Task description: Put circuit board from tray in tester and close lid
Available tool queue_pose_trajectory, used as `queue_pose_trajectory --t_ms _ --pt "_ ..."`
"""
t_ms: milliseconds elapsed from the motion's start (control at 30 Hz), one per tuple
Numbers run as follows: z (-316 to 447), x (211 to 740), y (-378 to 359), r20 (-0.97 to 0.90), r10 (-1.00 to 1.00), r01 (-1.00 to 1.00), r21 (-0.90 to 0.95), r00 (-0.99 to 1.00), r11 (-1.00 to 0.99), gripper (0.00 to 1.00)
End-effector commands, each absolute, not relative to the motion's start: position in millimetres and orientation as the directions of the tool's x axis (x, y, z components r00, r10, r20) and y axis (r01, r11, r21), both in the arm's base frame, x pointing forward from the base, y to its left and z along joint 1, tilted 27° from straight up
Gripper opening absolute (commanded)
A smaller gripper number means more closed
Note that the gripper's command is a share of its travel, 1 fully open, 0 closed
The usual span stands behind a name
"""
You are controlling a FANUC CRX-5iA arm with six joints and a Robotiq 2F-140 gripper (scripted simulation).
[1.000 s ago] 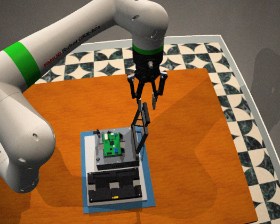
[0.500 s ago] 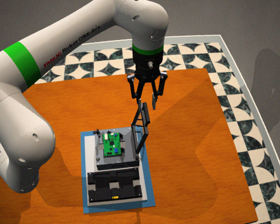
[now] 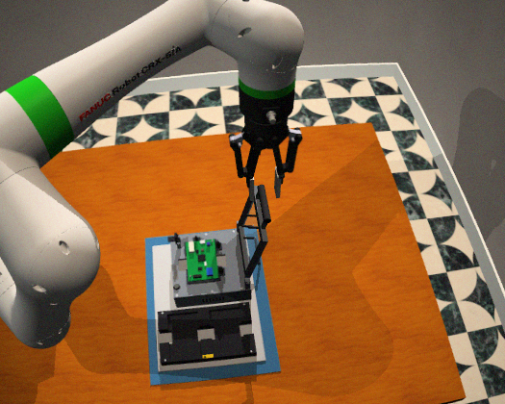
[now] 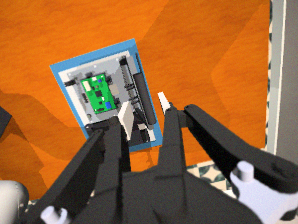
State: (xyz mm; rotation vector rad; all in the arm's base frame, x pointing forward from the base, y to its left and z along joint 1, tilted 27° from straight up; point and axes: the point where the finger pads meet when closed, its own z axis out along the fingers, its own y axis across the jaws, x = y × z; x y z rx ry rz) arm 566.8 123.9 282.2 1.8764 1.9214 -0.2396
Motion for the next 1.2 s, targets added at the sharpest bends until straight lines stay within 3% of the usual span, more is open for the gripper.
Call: queue_pose_trajectory --t_ms 0,1167 --pt "282.5 566.8 124.1 -0.424 0.905 0.982 0.180 0.019 0.064 0.30" --pt "279.0 567.6 122.5 -0.424 0.905 0.982 0.180 0.019 0.064 0.30"
